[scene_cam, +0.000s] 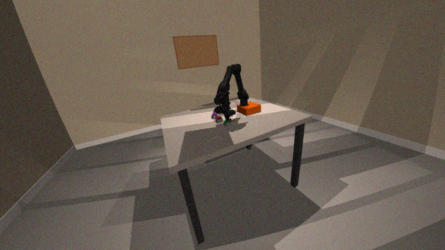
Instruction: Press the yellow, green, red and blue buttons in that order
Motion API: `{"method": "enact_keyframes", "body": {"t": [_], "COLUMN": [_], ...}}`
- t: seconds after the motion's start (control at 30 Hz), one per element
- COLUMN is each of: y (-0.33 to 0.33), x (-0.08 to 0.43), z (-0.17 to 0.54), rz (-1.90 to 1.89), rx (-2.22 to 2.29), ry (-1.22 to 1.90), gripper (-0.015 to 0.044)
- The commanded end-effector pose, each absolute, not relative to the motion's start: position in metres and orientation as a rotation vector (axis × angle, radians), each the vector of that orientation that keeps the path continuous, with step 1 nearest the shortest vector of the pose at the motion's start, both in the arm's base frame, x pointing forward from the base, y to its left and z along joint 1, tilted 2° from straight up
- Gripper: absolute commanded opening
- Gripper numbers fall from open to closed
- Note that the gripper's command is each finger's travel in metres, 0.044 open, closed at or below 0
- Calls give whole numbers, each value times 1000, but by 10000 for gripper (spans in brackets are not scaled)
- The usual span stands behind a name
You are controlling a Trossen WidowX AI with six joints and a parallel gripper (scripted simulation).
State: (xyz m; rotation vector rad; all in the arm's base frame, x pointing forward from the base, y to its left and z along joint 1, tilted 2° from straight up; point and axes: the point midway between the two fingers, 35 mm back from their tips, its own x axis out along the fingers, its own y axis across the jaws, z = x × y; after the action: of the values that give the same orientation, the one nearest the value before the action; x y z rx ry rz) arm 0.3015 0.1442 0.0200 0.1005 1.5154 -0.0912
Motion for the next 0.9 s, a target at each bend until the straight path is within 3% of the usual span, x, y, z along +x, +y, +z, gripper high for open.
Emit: {"method": "enact_keyframes", "body": {"t": [0.0, 0.67, 0.87], "y": [142, 142, 143], "x": [300, 300, 298], "z": [15, 15, 48], "rz": [-100, -100, -100], "rx": [95, 95, 95], "ry": [1520, 1520, 1520], "gripper": [20, 20, 20]}}
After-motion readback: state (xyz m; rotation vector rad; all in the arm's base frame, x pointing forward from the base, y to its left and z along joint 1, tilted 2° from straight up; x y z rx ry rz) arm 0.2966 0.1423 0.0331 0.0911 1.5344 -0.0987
